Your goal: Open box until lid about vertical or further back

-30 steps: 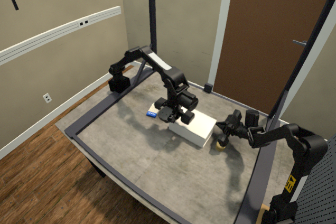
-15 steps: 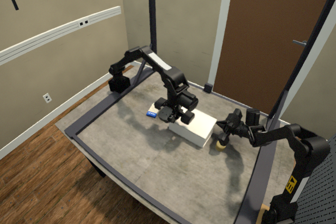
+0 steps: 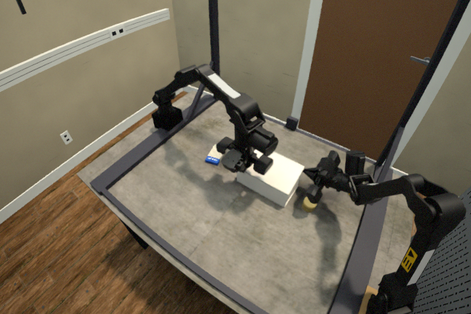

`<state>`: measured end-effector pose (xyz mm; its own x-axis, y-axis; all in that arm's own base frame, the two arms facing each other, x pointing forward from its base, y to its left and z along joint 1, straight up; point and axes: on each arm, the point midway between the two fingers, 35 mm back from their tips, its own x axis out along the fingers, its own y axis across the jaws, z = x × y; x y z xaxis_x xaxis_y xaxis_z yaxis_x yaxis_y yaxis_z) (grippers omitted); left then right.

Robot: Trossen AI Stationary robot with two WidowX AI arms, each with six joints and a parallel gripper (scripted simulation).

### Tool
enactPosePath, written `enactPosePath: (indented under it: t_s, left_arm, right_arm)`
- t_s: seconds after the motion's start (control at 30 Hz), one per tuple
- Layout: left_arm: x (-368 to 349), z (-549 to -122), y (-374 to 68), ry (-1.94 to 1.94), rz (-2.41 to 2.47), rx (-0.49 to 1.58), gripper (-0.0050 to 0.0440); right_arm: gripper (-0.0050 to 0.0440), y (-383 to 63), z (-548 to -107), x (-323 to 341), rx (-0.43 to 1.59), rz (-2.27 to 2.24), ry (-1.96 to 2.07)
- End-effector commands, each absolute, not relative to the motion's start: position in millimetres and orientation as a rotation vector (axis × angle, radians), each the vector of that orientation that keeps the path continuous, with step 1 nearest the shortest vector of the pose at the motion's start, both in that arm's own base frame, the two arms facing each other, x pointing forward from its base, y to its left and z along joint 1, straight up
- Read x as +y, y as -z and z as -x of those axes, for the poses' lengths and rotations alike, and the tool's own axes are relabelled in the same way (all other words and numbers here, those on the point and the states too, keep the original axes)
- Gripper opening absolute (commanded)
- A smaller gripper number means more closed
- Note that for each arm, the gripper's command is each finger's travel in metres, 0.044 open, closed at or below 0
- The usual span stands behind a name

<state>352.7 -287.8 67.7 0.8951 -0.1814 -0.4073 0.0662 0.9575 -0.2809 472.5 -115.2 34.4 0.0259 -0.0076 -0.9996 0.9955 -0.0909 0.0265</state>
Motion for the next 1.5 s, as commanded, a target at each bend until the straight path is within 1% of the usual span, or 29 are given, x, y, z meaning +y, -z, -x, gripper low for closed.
enactPosePath:
  t_s: [0.0, 1.47]
  left_arm:
    - [-295, -356, -93, 0.15, 0.306, 0.405, 0.0006]
    - [-286, -354, -109, 0.151, 0.297, 0.413, 0.0006]
  right_arm:
    - [-0.005, -33, -474, -115, 1.136, -1.287, 1.255]
    - [-0.005, -33, -474, -115, 1.136, -1.287, 1.255]
